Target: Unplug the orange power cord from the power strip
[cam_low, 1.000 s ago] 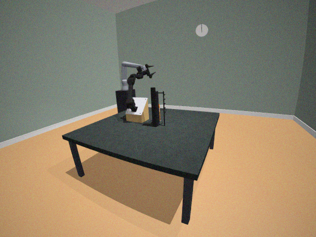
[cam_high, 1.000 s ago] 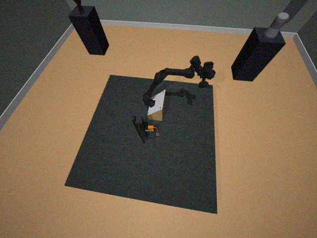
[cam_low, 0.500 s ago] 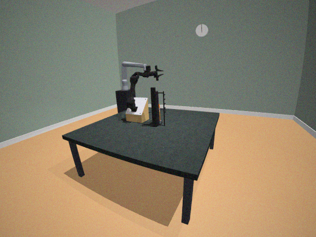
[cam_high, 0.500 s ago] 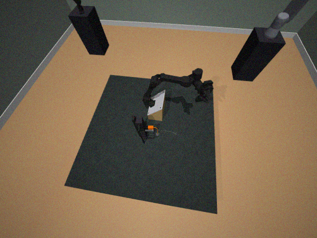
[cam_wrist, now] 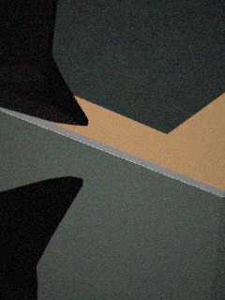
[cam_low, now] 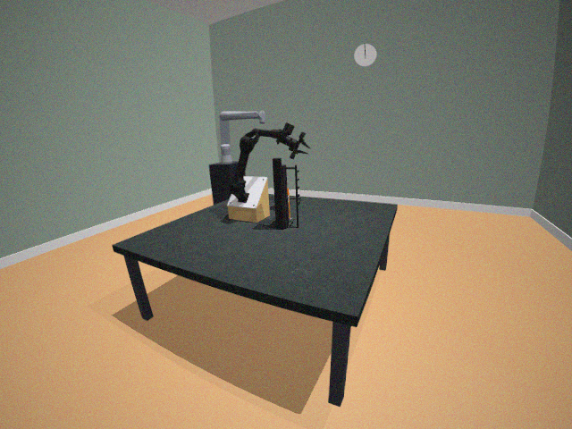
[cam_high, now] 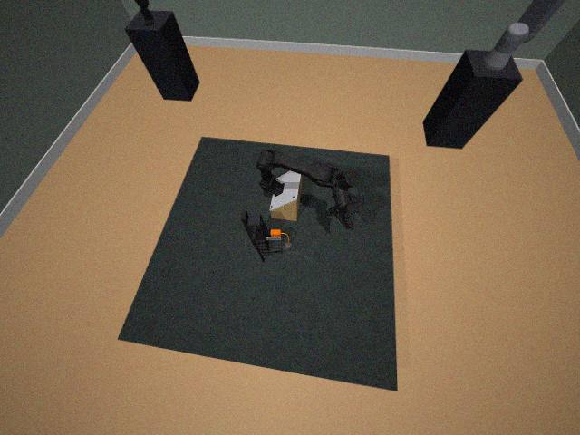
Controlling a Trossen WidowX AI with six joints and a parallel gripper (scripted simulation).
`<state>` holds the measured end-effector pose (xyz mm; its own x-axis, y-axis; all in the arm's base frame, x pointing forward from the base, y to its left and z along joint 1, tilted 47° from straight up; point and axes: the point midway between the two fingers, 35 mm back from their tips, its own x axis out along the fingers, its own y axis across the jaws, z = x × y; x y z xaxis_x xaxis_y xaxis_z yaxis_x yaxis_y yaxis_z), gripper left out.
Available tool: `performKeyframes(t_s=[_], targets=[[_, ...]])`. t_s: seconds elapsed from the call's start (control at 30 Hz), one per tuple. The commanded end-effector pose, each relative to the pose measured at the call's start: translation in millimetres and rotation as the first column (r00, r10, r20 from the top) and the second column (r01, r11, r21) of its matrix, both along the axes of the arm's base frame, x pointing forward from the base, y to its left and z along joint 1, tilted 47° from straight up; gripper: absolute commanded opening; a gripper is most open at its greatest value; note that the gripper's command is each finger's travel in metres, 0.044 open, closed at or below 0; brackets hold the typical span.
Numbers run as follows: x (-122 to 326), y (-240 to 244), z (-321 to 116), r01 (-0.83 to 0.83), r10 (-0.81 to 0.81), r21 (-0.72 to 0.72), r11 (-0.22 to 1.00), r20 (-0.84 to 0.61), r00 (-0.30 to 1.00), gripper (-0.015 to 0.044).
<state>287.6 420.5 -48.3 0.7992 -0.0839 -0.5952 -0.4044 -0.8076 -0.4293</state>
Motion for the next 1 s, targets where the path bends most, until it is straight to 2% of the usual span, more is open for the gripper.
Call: performKeyframes(t_s=[0.0, 0.3, 0.6, 0.97], targets=[[21.8, -70.8, 4.5, 0.193, -0.200, -0.062, 0.979, -0.123, 0.972, 0.0160], [23.4, -189.2, 19.3, 0.496, -0.543, -0.227, 0.838, -0.259, 0.799, 0.0160], [-10.3, -294.9, 56.5, 0.719, -0.836, -0.427, 0.549, -0.280, 0.473, 0.0160], [-12.5, -300.7, 59.3, 0.729, -0.851, -0.441, 0.524, -0.276, 0.446, 0.0160]])
